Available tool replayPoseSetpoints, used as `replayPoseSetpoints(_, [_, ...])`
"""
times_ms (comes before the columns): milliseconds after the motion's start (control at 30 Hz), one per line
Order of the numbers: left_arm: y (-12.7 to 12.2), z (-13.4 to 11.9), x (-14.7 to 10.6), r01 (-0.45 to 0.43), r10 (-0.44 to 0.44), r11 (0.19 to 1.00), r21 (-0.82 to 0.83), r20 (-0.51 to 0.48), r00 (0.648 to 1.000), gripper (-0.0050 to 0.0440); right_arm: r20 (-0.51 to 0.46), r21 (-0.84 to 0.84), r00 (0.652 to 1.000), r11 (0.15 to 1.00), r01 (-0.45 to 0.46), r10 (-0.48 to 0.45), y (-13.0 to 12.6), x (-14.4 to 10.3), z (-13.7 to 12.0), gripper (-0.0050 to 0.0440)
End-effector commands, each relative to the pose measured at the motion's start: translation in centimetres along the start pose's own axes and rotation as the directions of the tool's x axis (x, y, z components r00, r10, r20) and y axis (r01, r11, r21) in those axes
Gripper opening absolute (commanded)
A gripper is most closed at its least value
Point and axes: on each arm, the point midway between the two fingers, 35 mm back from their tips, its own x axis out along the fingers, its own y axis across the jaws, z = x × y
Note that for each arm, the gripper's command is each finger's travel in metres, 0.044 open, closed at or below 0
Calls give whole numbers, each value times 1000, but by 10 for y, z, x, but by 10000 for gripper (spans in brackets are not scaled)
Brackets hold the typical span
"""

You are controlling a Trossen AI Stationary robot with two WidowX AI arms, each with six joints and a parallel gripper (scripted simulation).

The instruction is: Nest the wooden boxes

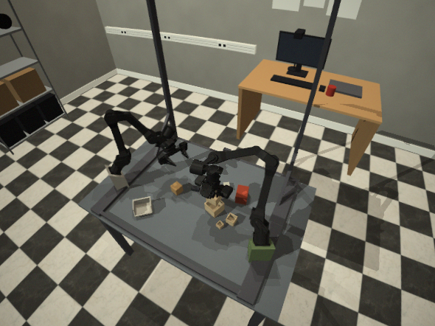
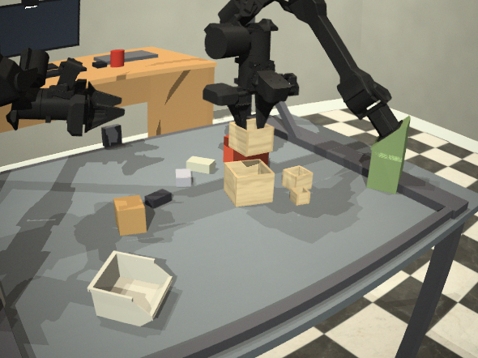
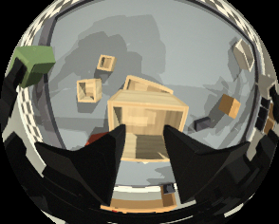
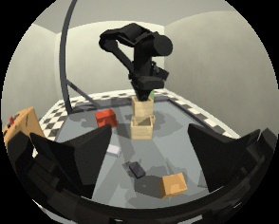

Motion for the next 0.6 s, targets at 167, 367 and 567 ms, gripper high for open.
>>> replayPoseSetpoints(167, [-4,-3,-5,23,-22,962,-272,7,1000,264,9,12,1000,1000,-3,3,1,-1,4,400])
replayPoseSetpoints(367, [-4,-3,-5,23,-22,885,-464,7,1000,264,9,12,1000,1000,-3,3,1,-1,4,400])
replayPoseSetpoints(567, [-4,-3,-5,22,-22,813,-582,7,1000,264,9,12,1000,1000,-3,3,1,-1,4,400])
